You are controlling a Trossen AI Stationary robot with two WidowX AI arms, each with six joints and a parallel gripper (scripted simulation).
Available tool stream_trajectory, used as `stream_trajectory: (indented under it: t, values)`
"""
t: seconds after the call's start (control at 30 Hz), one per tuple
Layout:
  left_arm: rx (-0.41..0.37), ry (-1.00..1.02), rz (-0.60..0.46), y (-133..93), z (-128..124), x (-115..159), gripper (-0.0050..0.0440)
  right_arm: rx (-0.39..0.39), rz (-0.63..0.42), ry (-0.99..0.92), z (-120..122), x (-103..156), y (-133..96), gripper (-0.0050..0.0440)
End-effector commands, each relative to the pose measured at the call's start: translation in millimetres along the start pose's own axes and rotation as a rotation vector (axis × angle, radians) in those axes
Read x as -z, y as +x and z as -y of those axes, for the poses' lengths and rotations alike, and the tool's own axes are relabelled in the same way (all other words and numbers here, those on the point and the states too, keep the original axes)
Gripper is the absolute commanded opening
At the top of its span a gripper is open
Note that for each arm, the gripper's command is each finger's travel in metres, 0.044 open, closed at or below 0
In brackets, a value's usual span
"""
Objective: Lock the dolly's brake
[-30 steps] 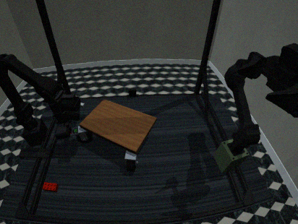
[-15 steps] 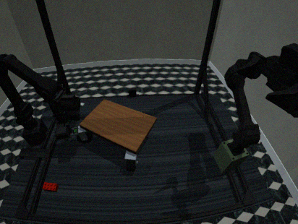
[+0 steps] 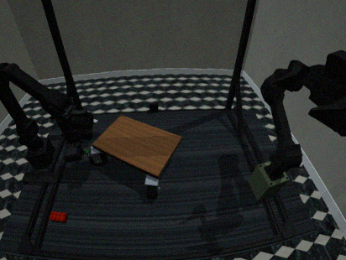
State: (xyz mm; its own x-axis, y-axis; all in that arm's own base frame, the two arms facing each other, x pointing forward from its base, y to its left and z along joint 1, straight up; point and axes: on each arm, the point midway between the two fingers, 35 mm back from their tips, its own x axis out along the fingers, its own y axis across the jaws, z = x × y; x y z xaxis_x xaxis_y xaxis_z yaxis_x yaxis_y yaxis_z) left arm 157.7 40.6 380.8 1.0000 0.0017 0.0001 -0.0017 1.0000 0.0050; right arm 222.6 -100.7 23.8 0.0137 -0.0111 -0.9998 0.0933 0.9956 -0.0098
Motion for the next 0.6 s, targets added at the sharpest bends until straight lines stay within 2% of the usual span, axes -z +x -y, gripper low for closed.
stream_trajectory:
  t: [0.0,0.1,0.27,0.3,0.57]
  values:
    - [0.002,-0.005,0.0,-0.1,0.6,-0.1,0.044,-0.01,-0.015,0.001,-1.7,2.5,4.4,0.0]
    - [0.002,-0.005,0.0,-0.1,0.6,-0.1,0.044,-0.01,-0.015,0.001,-1.4,1.7,-1.4,0.0]
    - [0.002,-0.005,0.0,-0.1,0.6,-0.1,0.044,-0.01,-0.015,0.001,-0.9,1.1,-60.1,0.0]
    - [0.002,-0.005,0.0,-0.1,0.6,-0.1,0.044,-0.016,-0.047,0.0,-1.9,5.8,-29.1,0.0]
    - [0.002,-0.005,0.0,-0.1,0.6,-0.1,0.044,-0.016,-0.047,0.0,-1.9,5.8,-29.1,0.0]
